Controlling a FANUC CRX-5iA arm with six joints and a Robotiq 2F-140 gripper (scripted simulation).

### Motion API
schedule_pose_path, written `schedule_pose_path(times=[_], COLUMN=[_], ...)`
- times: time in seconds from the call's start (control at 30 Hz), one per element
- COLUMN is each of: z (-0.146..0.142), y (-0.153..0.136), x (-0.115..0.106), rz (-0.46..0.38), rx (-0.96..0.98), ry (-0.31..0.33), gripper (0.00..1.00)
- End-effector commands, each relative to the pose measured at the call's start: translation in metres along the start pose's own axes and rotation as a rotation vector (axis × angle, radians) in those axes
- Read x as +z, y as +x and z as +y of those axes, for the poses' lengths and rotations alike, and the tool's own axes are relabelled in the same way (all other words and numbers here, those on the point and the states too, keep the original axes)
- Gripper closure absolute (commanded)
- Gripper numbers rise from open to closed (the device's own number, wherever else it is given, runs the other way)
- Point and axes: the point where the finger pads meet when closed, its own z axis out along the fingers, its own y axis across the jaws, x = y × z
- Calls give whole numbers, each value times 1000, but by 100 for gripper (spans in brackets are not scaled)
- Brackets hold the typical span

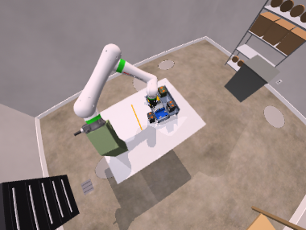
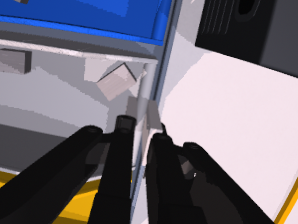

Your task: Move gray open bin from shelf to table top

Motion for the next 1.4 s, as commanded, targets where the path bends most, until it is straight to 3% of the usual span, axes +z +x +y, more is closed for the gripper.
schedule_pose_path(times=[0.0, 1.07, 1.37], z=[0, 0, 0], y=[0, 0, 0], x=[0, -8, -20], rz=[0, 0, 0], rx=[0, 0, 0], ry=[0, 0, 0], gripper=[100, 100, 100])
